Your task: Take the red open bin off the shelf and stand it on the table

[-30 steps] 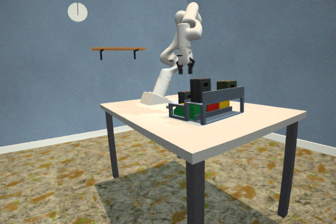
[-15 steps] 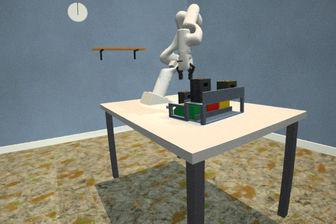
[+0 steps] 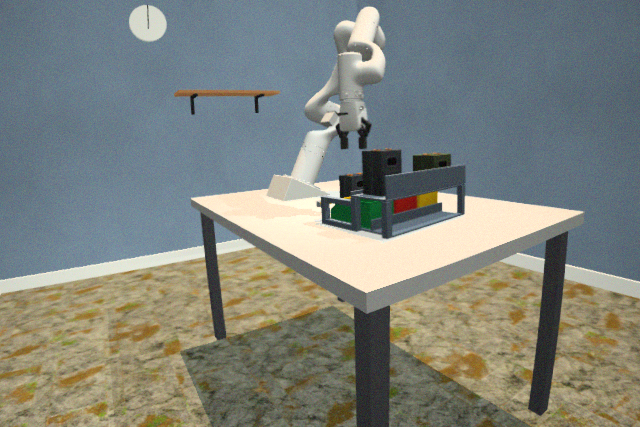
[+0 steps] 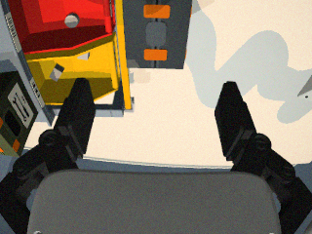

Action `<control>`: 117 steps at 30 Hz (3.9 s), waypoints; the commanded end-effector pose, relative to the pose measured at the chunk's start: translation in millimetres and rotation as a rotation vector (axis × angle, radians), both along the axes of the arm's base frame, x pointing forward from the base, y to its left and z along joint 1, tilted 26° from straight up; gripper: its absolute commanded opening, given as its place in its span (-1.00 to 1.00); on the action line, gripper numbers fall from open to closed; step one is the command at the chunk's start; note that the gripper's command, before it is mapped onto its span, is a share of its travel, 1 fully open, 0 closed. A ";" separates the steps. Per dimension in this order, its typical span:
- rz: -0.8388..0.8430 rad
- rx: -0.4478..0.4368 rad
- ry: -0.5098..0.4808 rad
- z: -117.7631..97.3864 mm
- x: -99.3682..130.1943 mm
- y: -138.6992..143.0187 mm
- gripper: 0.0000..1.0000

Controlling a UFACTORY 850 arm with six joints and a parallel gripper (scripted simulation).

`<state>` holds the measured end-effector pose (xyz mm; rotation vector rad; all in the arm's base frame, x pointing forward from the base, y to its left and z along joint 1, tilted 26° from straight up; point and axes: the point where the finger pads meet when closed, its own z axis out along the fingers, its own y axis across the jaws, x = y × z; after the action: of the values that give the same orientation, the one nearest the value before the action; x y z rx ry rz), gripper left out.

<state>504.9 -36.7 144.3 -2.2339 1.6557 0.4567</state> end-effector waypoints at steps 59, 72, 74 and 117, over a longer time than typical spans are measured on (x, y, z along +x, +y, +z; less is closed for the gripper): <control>0.000 -0.001 -0.002 -40.6 -1.8 19.7 1.00; 0.000 -0.001 -0.002 -71.9 -4.0 35.0 1.00; 0.000 0.000 -0.002 -79.8 -4.6 38.9 1.00; 0.000 0.000 -0.002 -66.5 -3.7 32.4 1.00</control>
<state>500.3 -4.0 77.1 -2.2339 1.6557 0.4567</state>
